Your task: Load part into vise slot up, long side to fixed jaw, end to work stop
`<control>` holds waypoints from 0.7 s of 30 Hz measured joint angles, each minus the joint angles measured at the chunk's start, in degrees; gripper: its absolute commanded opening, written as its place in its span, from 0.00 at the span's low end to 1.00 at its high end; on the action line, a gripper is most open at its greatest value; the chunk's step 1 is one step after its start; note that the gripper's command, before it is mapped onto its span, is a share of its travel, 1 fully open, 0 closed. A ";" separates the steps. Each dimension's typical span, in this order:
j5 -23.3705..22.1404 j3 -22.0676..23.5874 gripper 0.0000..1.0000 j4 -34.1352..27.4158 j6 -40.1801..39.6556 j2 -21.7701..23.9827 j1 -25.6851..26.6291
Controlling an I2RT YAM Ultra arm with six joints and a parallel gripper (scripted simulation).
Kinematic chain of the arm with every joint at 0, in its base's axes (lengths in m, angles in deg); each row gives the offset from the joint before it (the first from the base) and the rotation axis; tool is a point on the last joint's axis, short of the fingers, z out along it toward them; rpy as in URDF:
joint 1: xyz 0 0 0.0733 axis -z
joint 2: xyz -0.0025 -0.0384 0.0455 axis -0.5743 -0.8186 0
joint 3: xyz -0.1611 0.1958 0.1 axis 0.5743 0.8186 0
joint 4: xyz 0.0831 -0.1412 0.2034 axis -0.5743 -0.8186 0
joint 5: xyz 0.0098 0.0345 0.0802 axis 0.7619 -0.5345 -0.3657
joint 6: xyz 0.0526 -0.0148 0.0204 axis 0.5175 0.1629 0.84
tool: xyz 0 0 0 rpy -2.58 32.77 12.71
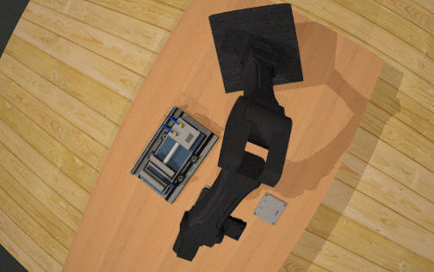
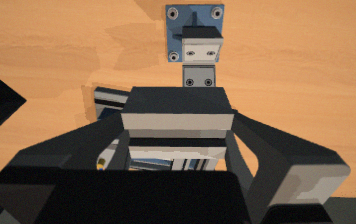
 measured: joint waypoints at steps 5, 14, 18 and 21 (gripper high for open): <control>-0.28 -1.27 0.00 -0.28 1.38 -0.76 0.96; -1.05 -2.95 0.00 -0.87 5.42 -2.93 3.04; -1.44 -3.91 0.00 -1.20 8.57 -4.74 4.83; -1.90 -5.11 0.00 -1.68 11.41 -5.97 6.34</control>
